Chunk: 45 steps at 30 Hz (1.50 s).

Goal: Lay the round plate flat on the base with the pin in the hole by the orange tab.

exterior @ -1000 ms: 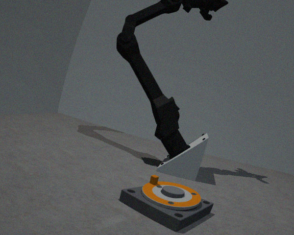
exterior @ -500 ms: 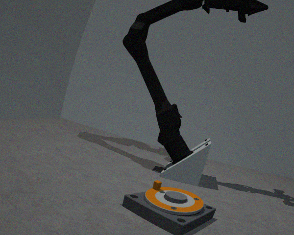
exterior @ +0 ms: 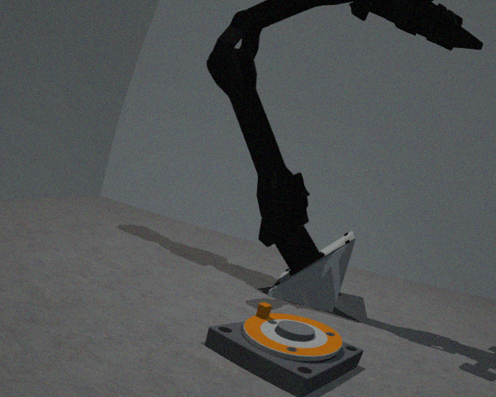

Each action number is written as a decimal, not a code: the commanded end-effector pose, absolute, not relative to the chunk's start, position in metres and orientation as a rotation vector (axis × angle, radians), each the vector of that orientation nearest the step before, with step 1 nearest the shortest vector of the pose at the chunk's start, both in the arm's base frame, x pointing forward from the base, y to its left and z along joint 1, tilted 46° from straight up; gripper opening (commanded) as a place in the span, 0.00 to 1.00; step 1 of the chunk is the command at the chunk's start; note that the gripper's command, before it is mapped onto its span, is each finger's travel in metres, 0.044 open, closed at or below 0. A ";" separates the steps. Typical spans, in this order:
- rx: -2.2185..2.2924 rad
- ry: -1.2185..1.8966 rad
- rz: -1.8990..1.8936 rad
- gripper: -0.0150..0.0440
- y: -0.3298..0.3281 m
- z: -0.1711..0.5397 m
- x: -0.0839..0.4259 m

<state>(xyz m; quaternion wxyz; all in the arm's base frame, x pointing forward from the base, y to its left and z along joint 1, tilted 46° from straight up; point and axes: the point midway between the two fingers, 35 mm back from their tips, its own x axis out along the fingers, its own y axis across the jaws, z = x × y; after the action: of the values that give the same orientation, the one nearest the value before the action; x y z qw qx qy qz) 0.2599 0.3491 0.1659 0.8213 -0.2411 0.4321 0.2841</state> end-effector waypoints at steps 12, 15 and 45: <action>-0.513 1.285 -0.171 0.25 0.137 0.094 0.332; -0.515 1.371 -0.363 0.25 0.081 0.085 0.330; -0.530 1.541 -0.725 0.25 -0.055 0.043 0.290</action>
<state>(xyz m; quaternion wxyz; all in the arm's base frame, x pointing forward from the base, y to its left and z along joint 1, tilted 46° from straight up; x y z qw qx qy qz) 0.2904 -0.0507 0.0471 0.6279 -0.2267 0.6738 -0.3167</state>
